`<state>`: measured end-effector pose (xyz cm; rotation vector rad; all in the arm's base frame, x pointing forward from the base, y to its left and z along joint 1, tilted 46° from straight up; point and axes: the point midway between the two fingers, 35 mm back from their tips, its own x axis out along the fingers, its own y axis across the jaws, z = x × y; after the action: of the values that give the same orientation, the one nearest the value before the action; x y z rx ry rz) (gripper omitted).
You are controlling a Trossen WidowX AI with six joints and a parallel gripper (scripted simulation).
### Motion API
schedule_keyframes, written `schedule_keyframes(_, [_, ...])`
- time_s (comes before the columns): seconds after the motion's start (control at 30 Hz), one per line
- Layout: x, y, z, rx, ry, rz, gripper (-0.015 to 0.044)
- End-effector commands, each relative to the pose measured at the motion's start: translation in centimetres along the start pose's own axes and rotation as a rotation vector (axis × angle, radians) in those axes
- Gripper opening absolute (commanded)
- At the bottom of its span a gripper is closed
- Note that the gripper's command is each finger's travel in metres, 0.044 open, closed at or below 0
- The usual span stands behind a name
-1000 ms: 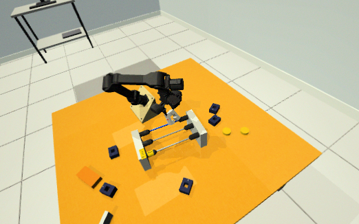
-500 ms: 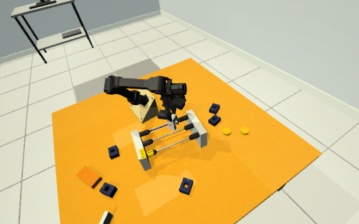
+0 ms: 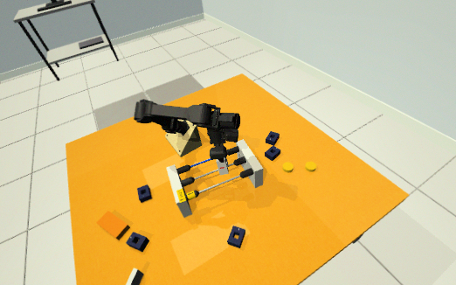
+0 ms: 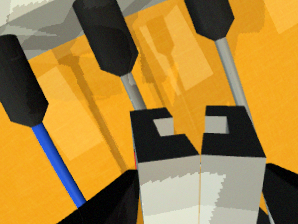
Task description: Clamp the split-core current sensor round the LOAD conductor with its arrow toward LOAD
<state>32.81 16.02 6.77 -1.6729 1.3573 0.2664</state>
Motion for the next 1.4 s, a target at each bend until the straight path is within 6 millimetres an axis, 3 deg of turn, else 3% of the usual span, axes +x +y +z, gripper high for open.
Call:
schedule_keyframes(0.0, [0.0, -1.5, 0.3, -0.105, -0.006, -0.030, 0.0000])
schedule_keyframes(0.3, [0.8, -3.8, 0.4, -0.324, 0.014, -0.066, 0.0000])
schedule_keyframes(1.37, [5.4, -4.3, 0.4, -0.327, 0.014, -0.068, 0.0000])
